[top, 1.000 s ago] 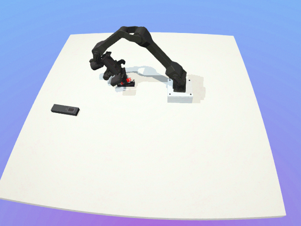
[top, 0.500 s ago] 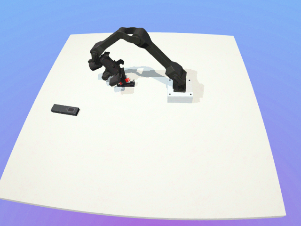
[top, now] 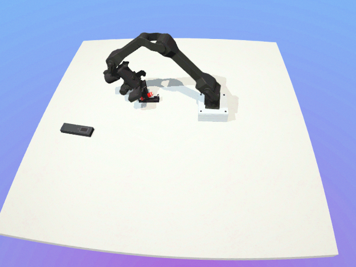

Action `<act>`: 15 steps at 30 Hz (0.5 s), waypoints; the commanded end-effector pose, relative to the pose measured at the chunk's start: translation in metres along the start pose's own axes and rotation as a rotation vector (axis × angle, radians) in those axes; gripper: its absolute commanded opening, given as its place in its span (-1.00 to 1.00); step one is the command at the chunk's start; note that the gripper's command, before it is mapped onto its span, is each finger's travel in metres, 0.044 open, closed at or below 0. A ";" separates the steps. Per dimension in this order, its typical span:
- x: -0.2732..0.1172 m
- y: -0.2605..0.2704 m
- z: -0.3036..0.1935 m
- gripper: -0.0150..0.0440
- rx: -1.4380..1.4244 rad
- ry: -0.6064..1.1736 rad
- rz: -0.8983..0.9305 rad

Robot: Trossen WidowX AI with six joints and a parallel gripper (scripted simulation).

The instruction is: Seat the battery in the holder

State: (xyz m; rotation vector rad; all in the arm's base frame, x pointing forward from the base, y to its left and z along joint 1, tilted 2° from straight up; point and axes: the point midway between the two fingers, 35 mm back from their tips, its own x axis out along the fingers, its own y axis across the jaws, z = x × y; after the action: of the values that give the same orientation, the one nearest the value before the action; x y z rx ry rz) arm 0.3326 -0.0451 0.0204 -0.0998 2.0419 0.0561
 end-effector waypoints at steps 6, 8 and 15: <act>0.000 0.000 0.003 -0.29 0.004 -0.055 0.006; 0.001 0.000 0.003 -0.29 0.004 -0.064 0.006; 0.002 0.000 0.002 -0.29 0.004 -0.096 0.008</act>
State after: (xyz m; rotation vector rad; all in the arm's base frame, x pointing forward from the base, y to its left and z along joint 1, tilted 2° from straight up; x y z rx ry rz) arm 0.3306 -0.0460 0.0185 -0.0883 1.9761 0.0524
